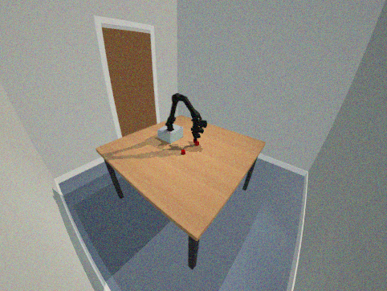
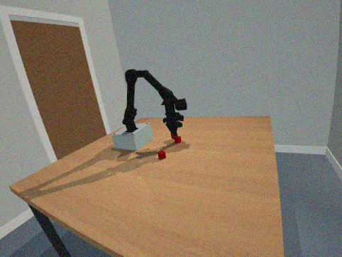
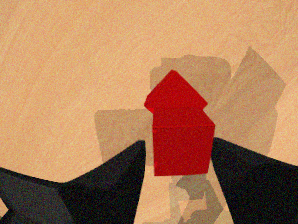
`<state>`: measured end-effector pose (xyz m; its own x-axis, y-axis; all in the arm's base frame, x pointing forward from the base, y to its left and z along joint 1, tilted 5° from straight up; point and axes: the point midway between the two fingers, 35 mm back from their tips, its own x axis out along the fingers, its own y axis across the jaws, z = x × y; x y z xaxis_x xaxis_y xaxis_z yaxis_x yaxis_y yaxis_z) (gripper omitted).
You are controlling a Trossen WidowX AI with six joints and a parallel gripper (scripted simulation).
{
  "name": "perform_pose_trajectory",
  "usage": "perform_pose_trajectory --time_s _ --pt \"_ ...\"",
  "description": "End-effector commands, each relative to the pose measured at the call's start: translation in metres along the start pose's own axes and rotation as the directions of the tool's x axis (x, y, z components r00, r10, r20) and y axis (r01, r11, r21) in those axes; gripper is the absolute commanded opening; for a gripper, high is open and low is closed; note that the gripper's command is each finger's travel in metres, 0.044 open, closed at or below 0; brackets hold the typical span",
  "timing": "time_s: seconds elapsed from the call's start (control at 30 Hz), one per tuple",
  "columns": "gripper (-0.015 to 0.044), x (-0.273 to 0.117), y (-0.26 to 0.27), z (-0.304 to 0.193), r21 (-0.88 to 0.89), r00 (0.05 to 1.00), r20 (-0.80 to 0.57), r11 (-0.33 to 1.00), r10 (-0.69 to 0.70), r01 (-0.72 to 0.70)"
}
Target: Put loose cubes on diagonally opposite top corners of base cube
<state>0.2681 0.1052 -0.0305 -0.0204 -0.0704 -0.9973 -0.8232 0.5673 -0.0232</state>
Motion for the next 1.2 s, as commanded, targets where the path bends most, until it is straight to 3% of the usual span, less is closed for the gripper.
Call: perform_pose_trajectory --time_s 0.0,1.17 --pt "0.0205 -0.008 -0.001 0.002 0.001 1.0 0.009 1.0 -0.006 0.006" --pt "0.0205 -0.029 -0.001 0.002 0.001 1.0 0.009 1.0 -0.006 0.006"
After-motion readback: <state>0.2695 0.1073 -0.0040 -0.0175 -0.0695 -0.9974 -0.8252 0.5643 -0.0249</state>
